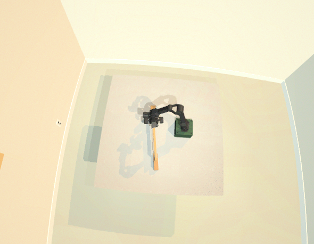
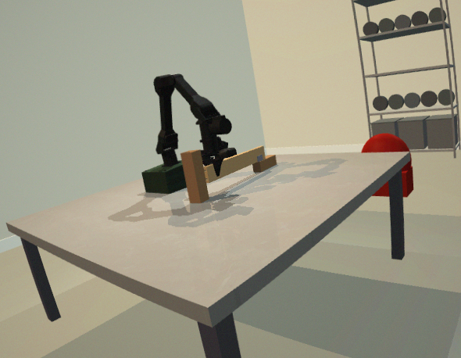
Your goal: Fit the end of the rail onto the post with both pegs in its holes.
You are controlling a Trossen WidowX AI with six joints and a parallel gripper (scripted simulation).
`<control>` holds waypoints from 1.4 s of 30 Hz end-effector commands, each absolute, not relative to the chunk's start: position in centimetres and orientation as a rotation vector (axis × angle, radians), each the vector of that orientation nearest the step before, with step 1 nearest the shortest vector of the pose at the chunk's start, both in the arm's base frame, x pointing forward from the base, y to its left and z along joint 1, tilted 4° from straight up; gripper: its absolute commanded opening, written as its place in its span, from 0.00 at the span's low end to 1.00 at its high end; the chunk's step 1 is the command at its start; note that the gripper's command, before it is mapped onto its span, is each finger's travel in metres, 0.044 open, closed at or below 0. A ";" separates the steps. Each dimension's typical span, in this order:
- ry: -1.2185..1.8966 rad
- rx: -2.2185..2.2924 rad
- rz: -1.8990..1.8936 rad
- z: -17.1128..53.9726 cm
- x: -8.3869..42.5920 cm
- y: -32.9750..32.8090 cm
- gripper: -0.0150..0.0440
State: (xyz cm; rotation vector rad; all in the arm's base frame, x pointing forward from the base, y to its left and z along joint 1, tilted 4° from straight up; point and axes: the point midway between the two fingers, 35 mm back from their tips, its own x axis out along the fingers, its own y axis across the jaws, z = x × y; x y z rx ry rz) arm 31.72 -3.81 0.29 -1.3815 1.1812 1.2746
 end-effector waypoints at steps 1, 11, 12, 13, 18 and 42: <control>1.178 -1.388 1.272 0.4 31.9 -4.0 0.25; 1.178 -1.389 1.272 0.5 31.9 -4.3 0.25; 1.178 -1.389 1.272 0.5 31.9 -4.3 0.25; 1.178 -1.389 1.272 0.5 31.9 -4.4 0.25; 1.178 -1.389 1.272 0.6 32.0 -4.5 0.25; 1.178 -1.389 1.272 0.5 32.1 -5.3 0.25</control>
